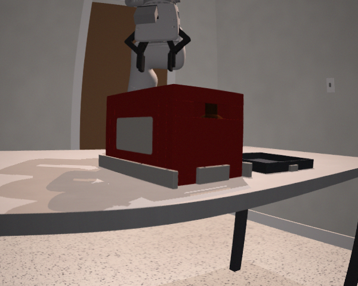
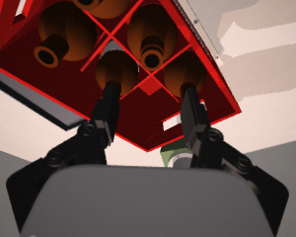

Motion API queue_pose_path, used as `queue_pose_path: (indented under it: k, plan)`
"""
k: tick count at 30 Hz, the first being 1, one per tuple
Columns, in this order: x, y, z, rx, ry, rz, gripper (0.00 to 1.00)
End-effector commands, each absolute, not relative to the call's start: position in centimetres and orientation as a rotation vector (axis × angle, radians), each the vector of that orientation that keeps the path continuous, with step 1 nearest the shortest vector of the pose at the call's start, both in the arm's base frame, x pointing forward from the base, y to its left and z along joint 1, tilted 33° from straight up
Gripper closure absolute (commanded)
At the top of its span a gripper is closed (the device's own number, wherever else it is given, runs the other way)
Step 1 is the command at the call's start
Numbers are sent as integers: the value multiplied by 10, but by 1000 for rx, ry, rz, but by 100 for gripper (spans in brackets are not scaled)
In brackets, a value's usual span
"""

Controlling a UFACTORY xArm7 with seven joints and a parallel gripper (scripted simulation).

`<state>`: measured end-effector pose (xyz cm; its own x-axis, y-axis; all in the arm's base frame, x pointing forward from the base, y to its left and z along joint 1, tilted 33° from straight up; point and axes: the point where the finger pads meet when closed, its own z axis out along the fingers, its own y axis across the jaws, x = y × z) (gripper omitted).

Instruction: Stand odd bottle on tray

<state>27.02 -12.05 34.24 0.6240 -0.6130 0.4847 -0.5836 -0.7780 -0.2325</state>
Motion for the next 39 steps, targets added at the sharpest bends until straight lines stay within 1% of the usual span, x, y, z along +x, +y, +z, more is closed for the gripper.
queue_pose_path:
  k: [1,39]
  plan:
    - [270,-121,344,-2782,1026,-867,35]
    - [283,-125,324,-2782,1031,-866,35]
